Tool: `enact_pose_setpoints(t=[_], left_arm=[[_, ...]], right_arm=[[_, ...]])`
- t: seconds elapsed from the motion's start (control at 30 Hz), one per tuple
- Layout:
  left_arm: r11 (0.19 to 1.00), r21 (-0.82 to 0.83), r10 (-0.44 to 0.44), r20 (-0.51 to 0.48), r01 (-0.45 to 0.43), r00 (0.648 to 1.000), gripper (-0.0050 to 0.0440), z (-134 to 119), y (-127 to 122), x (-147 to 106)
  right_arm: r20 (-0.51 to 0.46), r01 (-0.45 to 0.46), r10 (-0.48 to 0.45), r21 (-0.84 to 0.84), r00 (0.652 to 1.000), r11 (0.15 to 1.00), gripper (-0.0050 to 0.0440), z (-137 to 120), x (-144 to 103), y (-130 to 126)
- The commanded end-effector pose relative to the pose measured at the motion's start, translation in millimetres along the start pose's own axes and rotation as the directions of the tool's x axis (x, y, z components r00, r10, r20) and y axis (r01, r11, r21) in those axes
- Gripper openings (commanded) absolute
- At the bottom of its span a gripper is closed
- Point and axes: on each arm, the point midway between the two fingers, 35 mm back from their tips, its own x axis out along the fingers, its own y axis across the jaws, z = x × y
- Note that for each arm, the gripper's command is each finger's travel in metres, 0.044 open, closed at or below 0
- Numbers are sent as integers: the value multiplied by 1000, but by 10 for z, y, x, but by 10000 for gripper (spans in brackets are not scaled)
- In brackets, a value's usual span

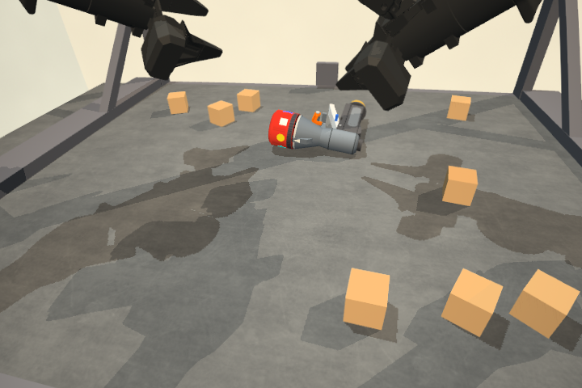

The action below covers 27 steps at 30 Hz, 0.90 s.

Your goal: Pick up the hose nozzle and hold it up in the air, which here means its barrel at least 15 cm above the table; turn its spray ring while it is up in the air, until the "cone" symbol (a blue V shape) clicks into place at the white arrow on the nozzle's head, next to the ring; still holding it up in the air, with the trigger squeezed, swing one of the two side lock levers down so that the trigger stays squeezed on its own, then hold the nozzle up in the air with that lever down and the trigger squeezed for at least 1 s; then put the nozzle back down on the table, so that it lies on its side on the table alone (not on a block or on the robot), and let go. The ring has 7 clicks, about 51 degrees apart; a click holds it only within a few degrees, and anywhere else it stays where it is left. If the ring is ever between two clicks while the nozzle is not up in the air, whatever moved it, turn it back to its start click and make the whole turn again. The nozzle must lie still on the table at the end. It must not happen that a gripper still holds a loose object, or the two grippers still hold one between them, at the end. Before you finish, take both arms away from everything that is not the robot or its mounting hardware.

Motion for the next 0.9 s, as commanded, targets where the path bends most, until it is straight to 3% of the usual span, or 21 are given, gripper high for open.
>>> enact_pose_setpoints(t=[0.0,0.33,0.4,0.67,0.87], left_arm=[[1000,3,1,18,-1,1000,185,77,1,-22],[1000,3,1,18,-1,1000,185,77,1,-22],[1000,3,1,18,-1,1000,185,77,1,-22],[1000,3,1,18,-1,1000,185,77,1,-22],[1000,3,1,18,-1,1000,185,77,1,-22]], right_arm=[[17,-87,87,4,996,996,414,63,-14,294],[18,-297,297,15,955,955,414,62,-142,962],[18,-297,297,15,955,955,414,62,-142,962],[21,-453,453,22,891,891,414,71,-344,1451],[19,-449,449,22,893,893,414,66,-339,1444]])
